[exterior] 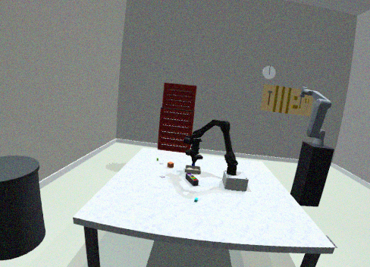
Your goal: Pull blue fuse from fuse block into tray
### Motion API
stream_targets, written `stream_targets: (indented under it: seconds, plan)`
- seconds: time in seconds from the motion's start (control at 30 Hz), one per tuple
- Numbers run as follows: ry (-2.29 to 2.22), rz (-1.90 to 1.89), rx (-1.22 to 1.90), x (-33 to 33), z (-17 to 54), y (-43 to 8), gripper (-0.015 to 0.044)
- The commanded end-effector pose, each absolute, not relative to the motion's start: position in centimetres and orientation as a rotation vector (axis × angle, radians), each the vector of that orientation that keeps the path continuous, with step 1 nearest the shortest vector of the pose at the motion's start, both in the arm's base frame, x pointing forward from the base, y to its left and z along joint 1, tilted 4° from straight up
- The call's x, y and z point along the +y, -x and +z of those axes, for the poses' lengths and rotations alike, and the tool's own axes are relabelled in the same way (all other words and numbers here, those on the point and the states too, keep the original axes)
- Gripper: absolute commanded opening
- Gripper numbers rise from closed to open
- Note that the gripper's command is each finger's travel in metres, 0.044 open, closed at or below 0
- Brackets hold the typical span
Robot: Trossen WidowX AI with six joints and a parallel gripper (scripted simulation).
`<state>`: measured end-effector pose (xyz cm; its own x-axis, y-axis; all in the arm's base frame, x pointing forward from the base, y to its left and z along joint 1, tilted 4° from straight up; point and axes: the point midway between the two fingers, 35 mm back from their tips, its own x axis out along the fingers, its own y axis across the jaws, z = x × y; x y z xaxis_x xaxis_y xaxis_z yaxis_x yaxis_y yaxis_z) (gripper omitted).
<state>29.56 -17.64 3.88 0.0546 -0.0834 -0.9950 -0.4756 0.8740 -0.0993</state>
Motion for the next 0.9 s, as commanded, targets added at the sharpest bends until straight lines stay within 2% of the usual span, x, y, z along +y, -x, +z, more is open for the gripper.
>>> stream_targets:
  seconds: [0.0,0.1,0.53,0.63,0.87]
  plan:
    - [0.461,0.327,1.502,-17.6,3.2,-29.5,0.0]
    - [0.461,0.327,1.502,-17.6,3.2,-29.5,0.0]
    - [0.462,0.317,1.504,-17.6,3.8,-29.5,0.033]
    - [0.461,0.326,1.502,-17.3,6.9,-29.4,0.033]
    - [0.461,0.327,1.502,-17.3,7.2,-29.3,0.033]
